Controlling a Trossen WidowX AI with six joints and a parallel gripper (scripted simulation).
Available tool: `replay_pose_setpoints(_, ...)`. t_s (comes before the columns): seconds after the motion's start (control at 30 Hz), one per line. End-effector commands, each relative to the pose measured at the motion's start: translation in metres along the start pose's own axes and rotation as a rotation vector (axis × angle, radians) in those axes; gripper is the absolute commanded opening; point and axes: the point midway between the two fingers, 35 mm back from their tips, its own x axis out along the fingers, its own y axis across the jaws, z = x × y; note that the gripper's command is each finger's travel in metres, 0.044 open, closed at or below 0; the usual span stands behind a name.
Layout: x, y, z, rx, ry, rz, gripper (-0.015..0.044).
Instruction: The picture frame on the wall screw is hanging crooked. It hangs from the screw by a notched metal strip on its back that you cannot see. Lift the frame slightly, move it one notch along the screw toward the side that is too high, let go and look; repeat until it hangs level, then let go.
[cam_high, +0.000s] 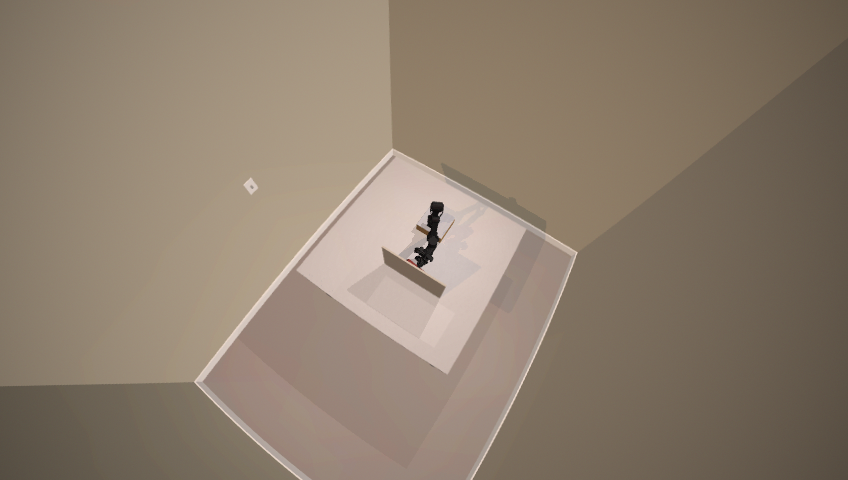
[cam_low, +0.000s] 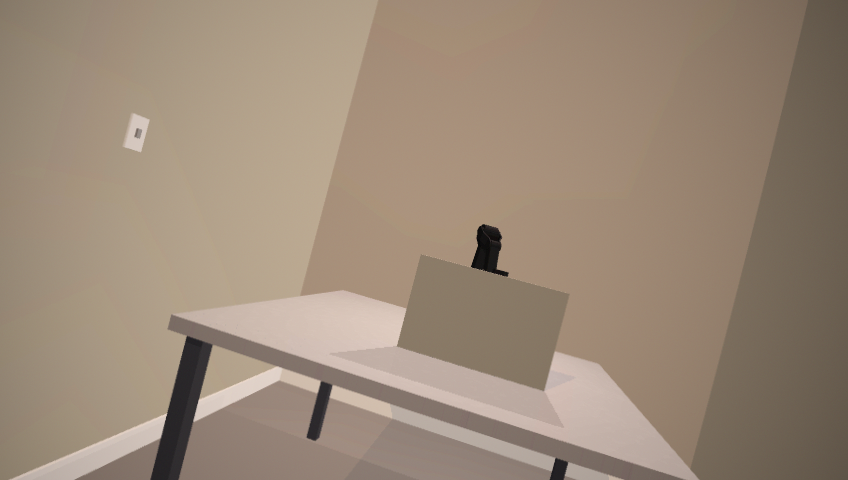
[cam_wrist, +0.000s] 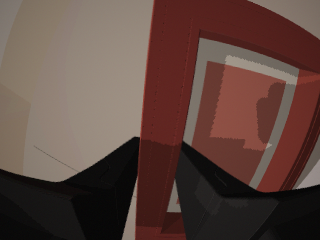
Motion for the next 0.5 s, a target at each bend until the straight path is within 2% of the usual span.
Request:
replay_pose_setpoints(0.0, 0.0002, 0.0084, 0.0007, 0.012, -0.003, 0.02, 0.0)
replay_pose_setpoints(0.47, 0.0002, 0.0106, 0.0007, 0.012, -0.003, 0.02, 0.0)
